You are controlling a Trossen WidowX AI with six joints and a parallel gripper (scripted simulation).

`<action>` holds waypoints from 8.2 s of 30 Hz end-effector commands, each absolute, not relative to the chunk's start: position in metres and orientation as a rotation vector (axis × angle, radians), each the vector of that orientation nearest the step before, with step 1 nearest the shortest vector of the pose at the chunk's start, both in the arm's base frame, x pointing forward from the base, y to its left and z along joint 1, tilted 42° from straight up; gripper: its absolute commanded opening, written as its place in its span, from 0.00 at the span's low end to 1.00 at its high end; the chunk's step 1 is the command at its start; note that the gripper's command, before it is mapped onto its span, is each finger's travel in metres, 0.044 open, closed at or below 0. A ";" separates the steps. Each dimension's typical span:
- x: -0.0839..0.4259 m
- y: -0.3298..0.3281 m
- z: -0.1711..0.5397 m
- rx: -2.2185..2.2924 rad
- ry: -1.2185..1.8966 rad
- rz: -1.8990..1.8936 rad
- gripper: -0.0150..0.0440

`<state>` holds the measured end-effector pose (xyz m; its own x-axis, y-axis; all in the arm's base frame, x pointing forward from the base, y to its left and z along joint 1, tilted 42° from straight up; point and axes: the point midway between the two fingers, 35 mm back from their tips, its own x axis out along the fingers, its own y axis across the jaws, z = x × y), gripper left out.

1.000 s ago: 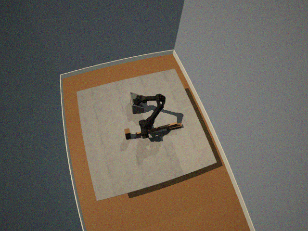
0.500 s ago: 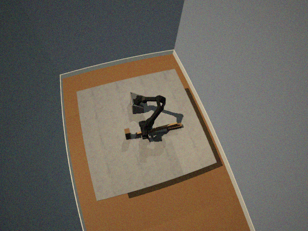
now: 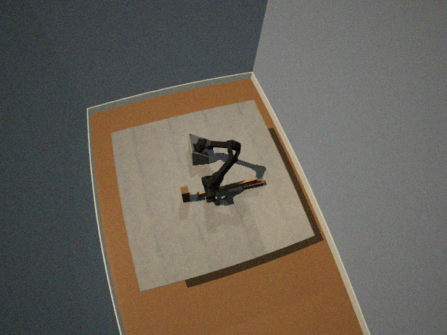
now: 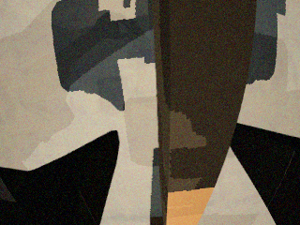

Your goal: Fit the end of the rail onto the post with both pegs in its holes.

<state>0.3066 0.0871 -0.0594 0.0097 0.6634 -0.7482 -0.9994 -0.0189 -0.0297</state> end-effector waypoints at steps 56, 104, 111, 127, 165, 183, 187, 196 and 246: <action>0.310 0.078 -0.050 -0.681 0.632 1.473 0.25; 0.311 0.062 -0.032 -0.682 0.633 1.472 0.25; 0.311 0.060 -0.030 -0.683 0.633 1.472 0.25; 0.310 0.054 -0.024 -0.683 0.633 1.472 0.25; 0.308 0.055 -0.026 -0.683 0.633 1.472 0.25; 0.307 0.055 -0.031 -0.683 0.633 1.472 0.25; 0.307 0.054 -0.032 -0.683 0.633 1.472 0.25; 0.307 0.052 -0.034 -0.683 0.633 1.472 0.25; 0.310 0.039 -0.042 -0.684 0.634 1.472 0.25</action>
<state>0.3076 0.0429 -0.0415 0.0004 0.6688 -0.7434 -0.9996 -0.0201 -0.0187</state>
